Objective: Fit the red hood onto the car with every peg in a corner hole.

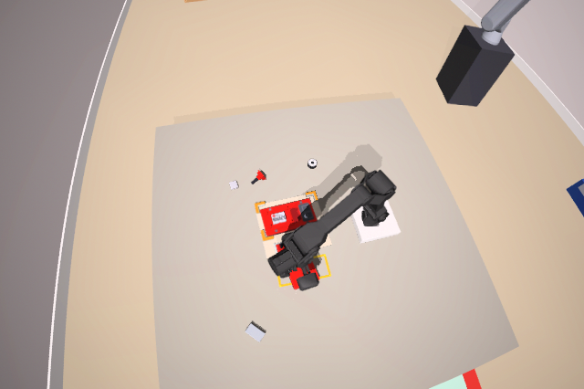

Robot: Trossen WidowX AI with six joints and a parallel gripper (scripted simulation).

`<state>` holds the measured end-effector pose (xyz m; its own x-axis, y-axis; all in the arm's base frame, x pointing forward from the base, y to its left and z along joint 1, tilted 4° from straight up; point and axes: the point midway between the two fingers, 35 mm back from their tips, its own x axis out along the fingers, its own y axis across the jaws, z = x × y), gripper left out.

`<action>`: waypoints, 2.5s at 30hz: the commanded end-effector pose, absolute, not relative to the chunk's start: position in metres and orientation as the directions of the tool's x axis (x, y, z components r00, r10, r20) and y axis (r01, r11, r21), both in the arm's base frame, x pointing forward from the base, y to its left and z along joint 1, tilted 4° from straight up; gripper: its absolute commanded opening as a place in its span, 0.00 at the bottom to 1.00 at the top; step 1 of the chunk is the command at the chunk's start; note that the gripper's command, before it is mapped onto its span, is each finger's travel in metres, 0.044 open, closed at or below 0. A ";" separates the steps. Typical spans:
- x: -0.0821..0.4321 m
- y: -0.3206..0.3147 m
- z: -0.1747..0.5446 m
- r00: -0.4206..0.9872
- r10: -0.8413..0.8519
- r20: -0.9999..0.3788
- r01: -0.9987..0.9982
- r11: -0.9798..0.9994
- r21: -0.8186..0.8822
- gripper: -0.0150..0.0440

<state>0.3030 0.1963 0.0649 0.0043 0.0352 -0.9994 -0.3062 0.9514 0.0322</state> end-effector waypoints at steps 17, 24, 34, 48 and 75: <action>0.276 0.214 0.065 -0.018 -0.029 -0.999 -0.328 0.945 -0.021 1.00; 0.276 0.214 0.060 -0.018 -0.029 -0.999 -0.328 0.945 -0.021 1.00; 0.276 0.214 0.054 -0.018 -0.029 -0.999 -0.328 0.945 -0.021 1.00; 0.277 0.214 0.045 -0.017 -0.029 -0.999 -0.328 0.945 -0.021 1.00; 0.277 0.214 0.028 -0.017 -0.029 -0.999 -0.328 0.945 -0.021 1.00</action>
